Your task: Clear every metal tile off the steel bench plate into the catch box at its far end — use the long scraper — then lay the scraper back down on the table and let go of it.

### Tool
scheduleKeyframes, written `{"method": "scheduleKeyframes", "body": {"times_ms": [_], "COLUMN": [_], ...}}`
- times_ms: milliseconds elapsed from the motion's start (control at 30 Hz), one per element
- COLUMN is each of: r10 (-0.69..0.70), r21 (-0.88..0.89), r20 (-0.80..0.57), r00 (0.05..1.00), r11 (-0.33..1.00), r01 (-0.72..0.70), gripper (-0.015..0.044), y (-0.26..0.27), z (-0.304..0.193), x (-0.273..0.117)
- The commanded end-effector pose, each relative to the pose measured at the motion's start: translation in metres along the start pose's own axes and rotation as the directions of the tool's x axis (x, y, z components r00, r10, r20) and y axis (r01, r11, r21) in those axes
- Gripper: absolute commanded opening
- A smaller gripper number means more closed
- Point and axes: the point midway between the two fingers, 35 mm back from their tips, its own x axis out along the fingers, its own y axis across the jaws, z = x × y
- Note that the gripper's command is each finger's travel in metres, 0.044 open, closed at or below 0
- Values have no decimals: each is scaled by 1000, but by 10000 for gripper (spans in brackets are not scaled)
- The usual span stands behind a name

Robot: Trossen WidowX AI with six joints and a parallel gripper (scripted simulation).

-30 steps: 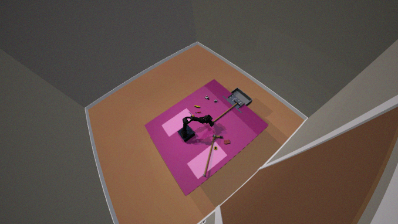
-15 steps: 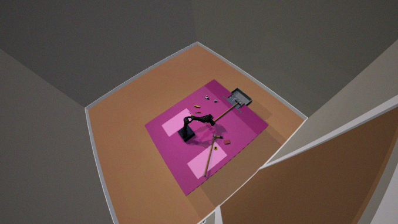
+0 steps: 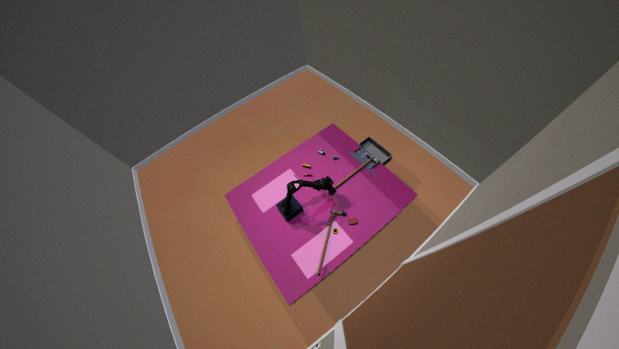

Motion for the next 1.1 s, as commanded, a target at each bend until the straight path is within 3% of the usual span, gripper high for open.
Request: {"method": "scheduleKeyframes", "body": {"times_ms": [0, 1067], "r10": [-5, -5], "r21": [2, 2], "r20": [17, 20], "r00": [1000, 1000], "r11": [1000, 1000], "r01": [5, 5], "gripper": [0, 0], "y": [-1, -1], "z": [10, 40], "x": [1, 24]}}
